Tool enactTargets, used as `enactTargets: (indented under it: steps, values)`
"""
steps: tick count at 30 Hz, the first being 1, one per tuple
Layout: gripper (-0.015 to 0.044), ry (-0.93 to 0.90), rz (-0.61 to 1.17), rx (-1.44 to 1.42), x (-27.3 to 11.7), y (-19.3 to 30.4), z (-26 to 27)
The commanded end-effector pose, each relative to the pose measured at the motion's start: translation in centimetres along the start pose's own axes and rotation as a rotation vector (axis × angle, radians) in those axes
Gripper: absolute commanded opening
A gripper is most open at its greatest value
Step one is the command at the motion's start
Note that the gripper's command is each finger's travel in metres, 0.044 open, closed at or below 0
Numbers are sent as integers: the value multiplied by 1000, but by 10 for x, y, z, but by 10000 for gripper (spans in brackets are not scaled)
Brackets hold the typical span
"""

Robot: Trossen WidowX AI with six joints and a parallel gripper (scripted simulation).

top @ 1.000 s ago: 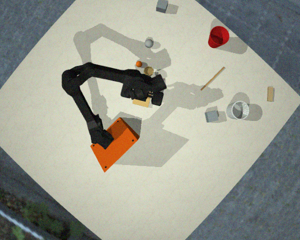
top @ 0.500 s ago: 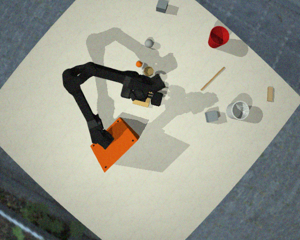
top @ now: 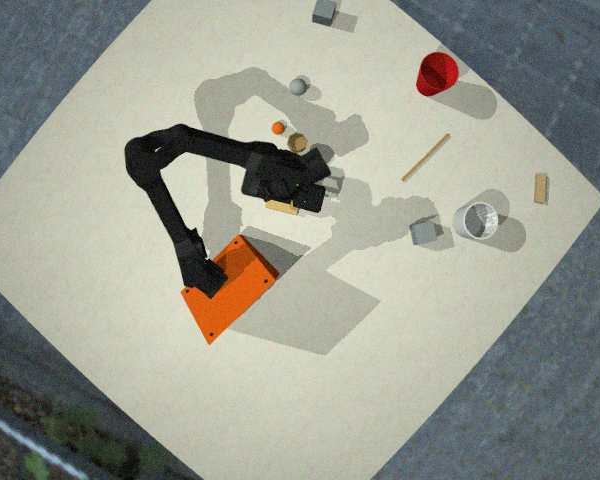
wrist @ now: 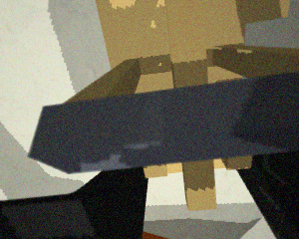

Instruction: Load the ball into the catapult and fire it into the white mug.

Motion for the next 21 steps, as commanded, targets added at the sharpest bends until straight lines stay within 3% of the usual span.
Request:
enactTargets:
  steps: [1, 3, 7, 11, 21]
  values:
    - [118, 2, 0, -2, 0, 0, 0]
    - [85, 2, 0, -2, -3, 0, 0]
    - [0, 2, 1, 0, -47, 0, 0]
    - [0, 3, 1, -22, -51, 0, -5]
    - [0, 23, 9, -350, -60, 4, -80]
Point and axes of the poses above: the point midway between the two fingers, 35 mm back from their tips, its own x axis out along the fingers, its own z axis across the jaws, y = z × x, the point moved 2 cm from there along -x, back along the fingers, and after that the axes turned 11 degrees about x, right-handed, at the moved point
